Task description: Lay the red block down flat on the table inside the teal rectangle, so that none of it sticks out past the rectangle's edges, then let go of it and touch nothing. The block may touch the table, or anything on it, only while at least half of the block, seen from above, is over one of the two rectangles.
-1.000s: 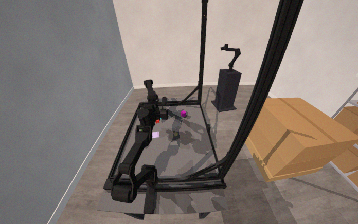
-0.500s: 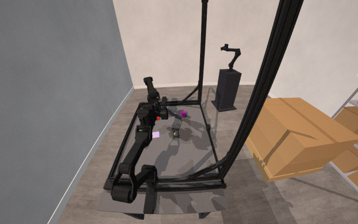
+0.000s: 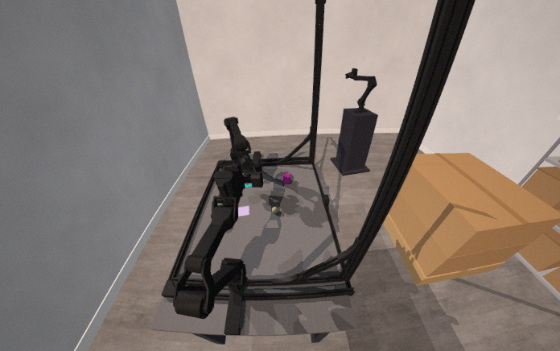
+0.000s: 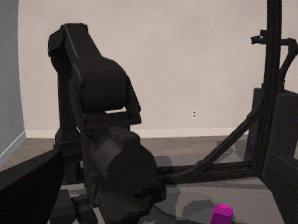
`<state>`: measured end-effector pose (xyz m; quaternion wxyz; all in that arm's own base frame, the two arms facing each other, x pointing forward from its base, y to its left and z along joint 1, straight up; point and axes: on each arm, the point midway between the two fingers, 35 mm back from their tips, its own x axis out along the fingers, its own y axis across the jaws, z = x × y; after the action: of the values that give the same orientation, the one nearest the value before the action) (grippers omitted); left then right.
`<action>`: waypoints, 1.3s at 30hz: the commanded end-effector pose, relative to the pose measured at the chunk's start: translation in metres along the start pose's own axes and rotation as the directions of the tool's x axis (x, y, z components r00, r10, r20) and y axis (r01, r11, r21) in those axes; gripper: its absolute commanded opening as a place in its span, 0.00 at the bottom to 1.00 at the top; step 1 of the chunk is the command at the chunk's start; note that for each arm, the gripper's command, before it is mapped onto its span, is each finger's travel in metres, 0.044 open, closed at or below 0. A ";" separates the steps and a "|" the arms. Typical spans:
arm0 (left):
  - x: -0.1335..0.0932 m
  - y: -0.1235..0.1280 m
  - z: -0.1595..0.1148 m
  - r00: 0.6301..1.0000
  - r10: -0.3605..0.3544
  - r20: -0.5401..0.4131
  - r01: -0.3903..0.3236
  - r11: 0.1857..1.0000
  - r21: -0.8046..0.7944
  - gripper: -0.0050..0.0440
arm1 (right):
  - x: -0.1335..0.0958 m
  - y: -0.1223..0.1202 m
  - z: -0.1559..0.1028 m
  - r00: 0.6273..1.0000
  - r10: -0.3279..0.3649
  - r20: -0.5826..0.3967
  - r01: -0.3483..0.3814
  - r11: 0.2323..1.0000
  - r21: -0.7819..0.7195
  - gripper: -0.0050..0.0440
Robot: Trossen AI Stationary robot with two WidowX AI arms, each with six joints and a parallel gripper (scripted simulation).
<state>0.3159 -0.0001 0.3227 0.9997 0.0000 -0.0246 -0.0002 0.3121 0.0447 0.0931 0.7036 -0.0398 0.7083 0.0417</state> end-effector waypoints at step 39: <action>0.000 0.000 0.000 1.000 0.000 0.001 0.000 1.000 0.000 1.00 | 0.051 0.016 -0.077 1.000 -0.003 0.006 0.004 0.997 -0.073 0.10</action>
<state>0.3157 0.0002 0.3230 0.9997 0.0000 -0.0252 0.0002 0.2390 0.0527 0.0623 0.7125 -0.0662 0.6951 0.0690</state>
